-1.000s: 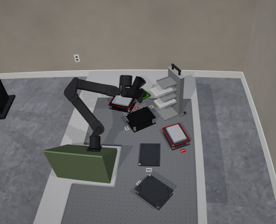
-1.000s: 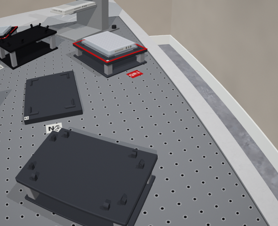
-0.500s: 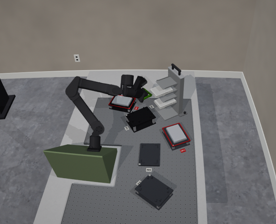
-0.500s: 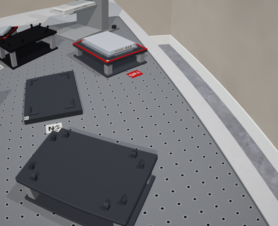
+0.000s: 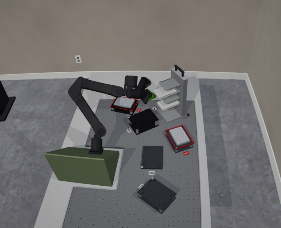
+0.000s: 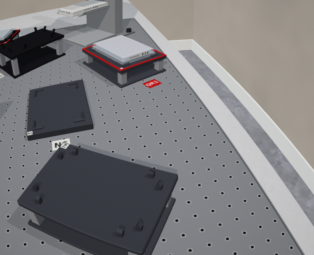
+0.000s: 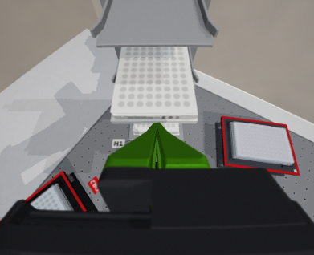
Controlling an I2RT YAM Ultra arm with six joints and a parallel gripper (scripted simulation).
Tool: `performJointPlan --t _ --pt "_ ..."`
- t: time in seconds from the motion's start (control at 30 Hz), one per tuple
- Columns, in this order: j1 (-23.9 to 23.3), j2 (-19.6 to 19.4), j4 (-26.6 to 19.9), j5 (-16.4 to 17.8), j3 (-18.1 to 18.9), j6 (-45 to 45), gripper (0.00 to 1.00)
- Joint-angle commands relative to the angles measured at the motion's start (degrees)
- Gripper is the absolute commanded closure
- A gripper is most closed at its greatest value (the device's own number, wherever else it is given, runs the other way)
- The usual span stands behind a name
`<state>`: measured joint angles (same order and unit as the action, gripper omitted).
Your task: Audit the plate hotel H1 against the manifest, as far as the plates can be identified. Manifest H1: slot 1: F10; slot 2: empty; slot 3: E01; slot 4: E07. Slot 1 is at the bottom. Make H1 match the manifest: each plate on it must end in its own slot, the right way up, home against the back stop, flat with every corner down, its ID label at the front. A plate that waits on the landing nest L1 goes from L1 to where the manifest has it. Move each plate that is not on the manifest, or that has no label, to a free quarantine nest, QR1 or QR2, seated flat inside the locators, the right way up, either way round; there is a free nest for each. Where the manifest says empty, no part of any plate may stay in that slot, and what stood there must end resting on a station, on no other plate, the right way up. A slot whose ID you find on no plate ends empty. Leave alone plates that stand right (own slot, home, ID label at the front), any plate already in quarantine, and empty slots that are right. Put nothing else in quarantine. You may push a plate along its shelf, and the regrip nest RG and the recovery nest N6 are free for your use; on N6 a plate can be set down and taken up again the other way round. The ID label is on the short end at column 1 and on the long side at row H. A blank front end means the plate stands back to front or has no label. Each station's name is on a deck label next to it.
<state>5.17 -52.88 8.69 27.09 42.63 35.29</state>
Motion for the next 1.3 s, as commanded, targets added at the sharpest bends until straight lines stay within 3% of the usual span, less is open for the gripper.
performJointPlan --t 0.0,1.27 --pt "-0.07 -0.05 0.4 -0.79 1.08 0.04 1.0" --pt "0.69 -5.22 1.49 -1.57 5.18 0.06 1.0"
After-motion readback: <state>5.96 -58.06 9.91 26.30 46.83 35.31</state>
